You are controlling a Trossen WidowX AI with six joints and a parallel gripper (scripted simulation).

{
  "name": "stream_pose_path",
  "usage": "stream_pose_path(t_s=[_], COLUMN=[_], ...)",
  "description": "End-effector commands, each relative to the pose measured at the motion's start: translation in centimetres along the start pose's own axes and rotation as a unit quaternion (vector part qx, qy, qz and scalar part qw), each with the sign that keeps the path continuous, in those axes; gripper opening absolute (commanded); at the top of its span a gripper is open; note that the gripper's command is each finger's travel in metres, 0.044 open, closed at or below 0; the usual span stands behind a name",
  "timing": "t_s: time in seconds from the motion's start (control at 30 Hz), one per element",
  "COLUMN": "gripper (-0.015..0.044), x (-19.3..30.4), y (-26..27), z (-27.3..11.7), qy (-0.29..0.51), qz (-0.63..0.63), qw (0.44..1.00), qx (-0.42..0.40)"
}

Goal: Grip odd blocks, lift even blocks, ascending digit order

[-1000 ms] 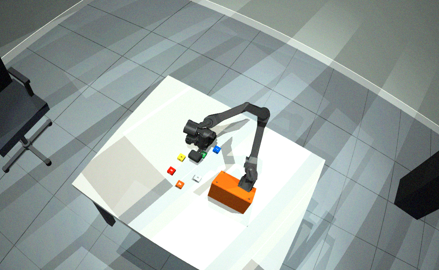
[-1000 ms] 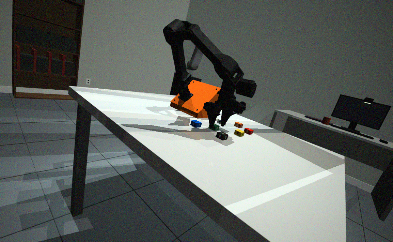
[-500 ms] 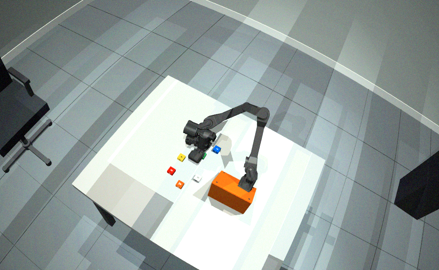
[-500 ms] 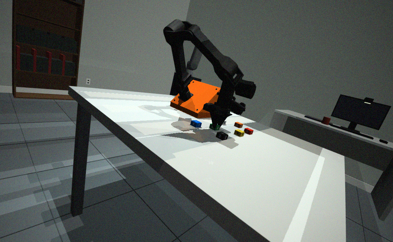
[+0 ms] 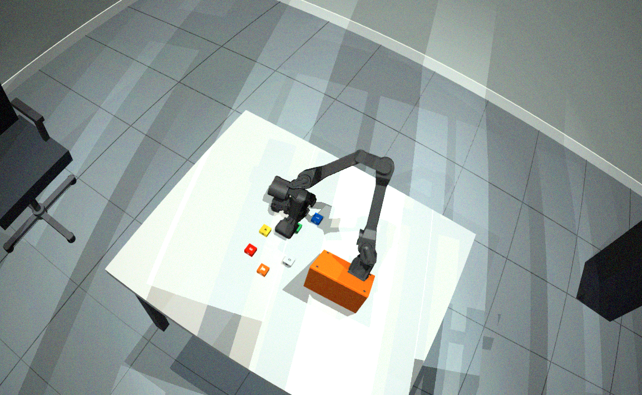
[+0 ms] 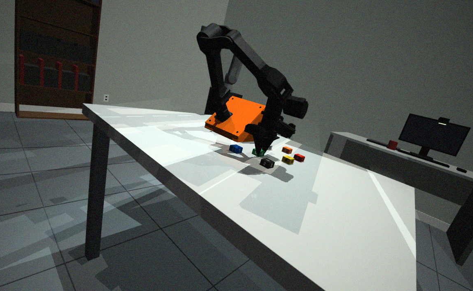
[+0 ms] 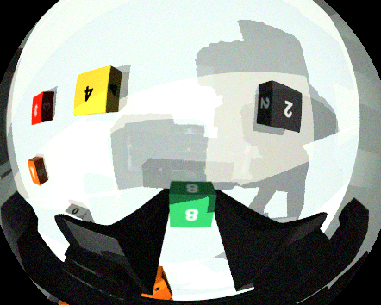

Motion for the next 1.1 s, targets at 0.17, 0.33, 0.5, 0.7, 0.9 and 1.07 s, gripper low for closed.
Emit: stream_pose_path(t_s=[0.17, 0.33, 0.5, 0.7, 0.9, 1.07], gripper=[0.012, 0.012, 0.012, 0.012, 0.012, 0.012], x=[0.0, 0.0, 0.0, 0.0, 0.0, 0.0], y=[0.0, 0.0, 0.0, 0.0, 0.0, 0.0], z=[-1.1, -1.4, -1.4, -1.4, -0.8, -0.1], qy=[0.001, 0.001, 0.001, 0.001, 0.001, 0.001], qz=[-0.002, -0.002, -0.002, -0.002, -0.002, -0.002], qw=[1.0, 1.0, 1.0, 1.0, 1.0, 1.0], qx=[0.002, 0.002, 0.002, 0.002, 0.002, 0.002])
Point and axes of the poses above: the point midway between the two fingers, 35 mm back from their tips, its own z axis out along the fingers, its own y axis across the jaws, x = y × z, the point moved 6 cm from there along -z, back along the fingers, and after that the axes turned 12 degrees about -z, right-handed, at the moved point
